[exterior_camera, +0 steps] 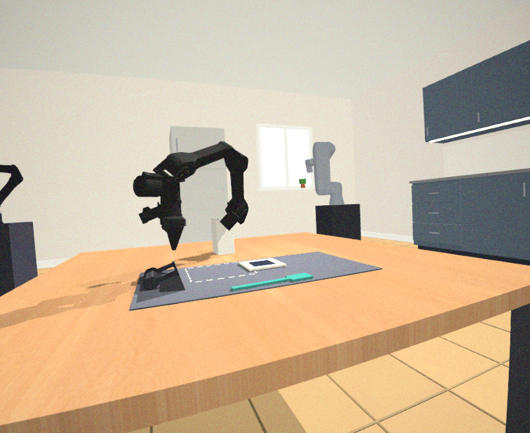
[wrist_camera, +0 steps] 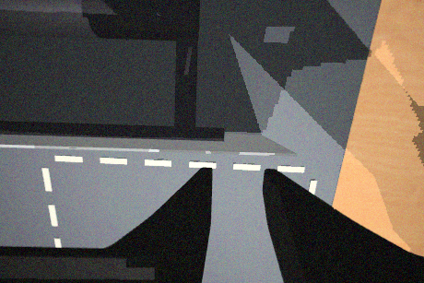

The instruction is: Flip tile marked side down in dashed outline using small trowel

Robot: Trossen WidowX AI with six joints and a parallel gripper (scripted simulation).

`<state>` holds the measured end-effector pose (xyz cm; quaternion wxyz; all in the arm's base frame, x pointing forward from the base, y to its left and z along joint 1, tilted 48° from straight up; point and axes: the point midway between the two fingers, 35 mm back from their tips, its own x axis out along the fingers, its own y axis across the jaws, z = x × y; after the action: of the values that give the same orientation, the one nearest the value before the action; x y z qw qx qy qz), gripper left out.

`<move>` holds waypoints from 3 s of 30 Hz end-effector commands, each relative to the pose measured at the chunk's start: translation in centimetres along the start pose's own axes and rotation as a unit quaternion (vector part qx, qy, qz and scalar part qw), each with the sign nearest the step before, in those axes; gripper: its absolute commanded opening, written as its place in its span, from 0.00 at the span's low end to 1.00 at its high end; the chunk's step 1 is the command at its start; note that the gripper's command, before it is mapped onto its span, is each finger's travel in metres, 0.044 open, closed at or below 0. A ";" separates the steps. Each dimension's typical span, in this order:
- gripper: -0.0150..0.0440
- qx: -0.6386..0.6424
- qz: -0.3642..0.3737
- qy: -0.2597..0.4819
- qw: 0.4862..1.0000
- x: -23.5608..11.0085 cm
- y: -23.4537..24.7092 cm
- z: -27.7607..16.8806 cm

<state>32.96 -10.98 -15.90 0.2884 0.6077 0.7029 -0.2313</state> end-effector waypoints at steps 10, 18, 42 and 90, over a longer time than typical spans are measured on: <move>0.42 0.002 0.000 0.002 1.000 0.2 0.0 -2.6; 0.42 0.002 -0.001 0.003 1.000 0.6 0.0 -4.0; 0.42 0.002 -0.001 0.003 1.000 -1.1 -0.1 -5.3; 0.42 -0.656 -0.002 -0.004 0.755 -0.9 -0.8 7.1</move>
<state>33.52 -16.22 -19.35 0.6088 0.2964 0.6925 0.2489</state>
